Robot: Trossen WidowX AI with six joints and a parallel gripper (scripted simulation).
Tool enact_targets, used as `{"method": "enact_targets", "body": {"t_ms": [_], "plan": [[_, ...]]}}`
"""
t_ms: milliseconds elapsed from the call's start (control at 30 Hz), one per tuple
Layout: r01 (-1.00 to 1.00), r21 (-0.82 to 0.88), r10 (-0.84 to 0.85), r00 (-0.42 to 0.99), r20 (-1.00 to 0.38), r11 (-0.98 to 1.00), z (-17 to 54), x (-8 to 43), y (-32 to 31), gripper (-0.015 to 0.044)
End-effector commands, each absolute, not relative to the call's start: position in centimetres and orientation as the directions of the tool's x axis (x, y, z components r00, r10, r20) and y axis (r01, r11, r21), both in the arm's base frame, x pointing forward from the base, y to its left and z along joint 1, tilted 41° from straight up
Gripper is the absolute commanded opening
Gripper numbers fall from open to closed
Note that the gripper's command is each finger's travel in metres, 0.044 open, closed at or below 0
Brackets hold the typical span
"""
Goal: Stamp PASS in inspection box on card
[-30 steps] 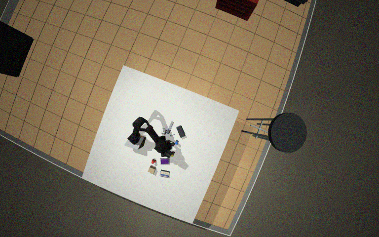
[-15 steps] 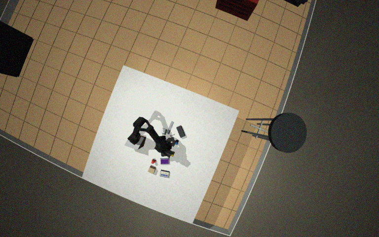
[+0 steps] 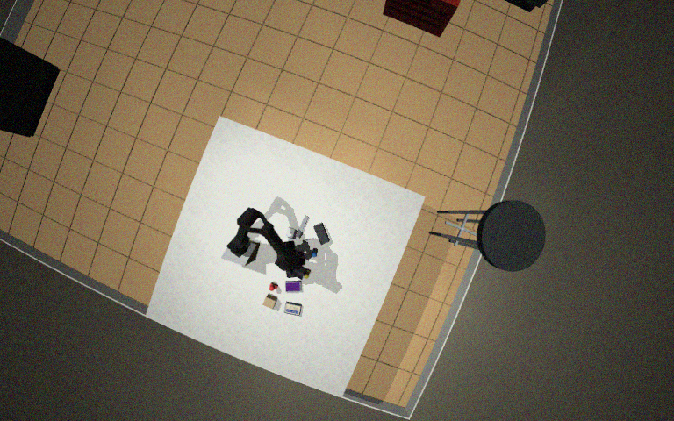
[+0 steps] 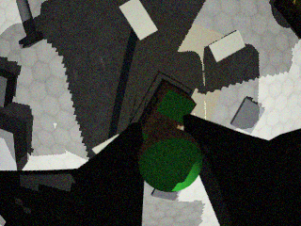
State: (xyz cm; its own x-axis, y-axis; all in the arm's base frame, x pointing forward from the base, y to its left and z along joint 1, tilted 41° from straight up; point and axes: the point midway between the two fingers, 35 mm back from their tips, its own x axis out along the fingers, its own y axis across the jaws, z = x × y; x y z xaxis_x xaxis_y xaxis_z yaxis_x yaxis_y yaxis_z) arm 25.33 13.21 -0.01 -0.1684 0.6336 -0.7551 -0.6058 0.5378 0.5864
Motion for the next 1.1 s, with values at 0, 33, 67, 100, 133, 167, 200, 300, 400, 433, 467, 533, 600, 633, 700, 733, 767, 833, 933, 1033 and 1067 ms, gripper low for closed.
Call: {"method": "enact_targets", "body": {"t_ms": [0,33,67,100,133,167,200,300,400,433,467,533,600,633,700,733,767,833,933,1033,1067], "plan": [[-0.600,0.591,0.637,-0.169,-0.752,0.539,-0.08,25.30,13.30,0.0000],[-0.600,0.591,0.637,-0.169,-0.752,0.539,-0.10,25.29,13.31,0.0000],[-0.600,0.591,0.637,-0.169,-0.752,0.539,-0.13,25.29,13.34,0.0000],[-0.600,0.591,0.637,-0.169,-0.752,0.539,-0.14,25.29,13.35,0.0000],[-0.600,0.591,0.637,-0.169,-0.752,0.539,-0.14,25.29,13.35,0.0000],[-0.600,0.591,0.637,-0.169,-0.752,0.539,-0.16,25.28,13.36,0.0000],[-0.600,0.591,0.637,-0.169,-0.752,0.539,-0.18,25.28,13.38,0.0000],[-0.600,0.591,0.637,-0.169,-0.752,0.539,-0.22,25.27,13.41,0.0000],[-0.600,0.591,0.637,-0.169,-0.752,0.539,-0.28,25.25,13.46,0.0000],[-0.600,0.591,0.637,-0.169,-0.752,0.539,-0.29,25.25,13.47,0.0000],[-0.600,0.591,0.637,-0.169,-0.752,0.539,-0.29,25.25,13.47,0.0000],[-0.600,0.591,0.637,-0.169,-0.752,0.539,-0.29,25.25,13.47,0.0000],[-0.600,0.591,0.637,-0.169,-0.752,0.539,-0.29,25.25,13.47,0.0000],[-0.600,0.591,0.637,-0.169,-0.752,0.539,-0.29,25.25,13.47,0.0000],[-0.600,0.591,0.637,-0.169,-0.752,0.539,-0.31,25.25,13.49,0.0000],[-0.600,0.591,0.637,-0.169,-0.752,0.539,-0.33,25.24,13.51,0.0000],[-0.600,0.591,0.637,-0.169,-0.752,0.539,-0.35,25.23,13.53,0.0000],[-0.600,0.591,0.637,-0.169,-0.752,0.539,-0.37,25.23,13.54,0.0000],[-0.600,0.591,0.637,-0.169,-0.752,0.539,-0.37,25.23,13.54,0.0000],[-0.600,0.591,0.637,-0.169,-0.752,0.539,-0.37,25.23,13.54,0.0000],[-0.600,0.591,0.637,-0.169,-0.752,0.539,-0.37,25.23,13.54,0.0000]]}}
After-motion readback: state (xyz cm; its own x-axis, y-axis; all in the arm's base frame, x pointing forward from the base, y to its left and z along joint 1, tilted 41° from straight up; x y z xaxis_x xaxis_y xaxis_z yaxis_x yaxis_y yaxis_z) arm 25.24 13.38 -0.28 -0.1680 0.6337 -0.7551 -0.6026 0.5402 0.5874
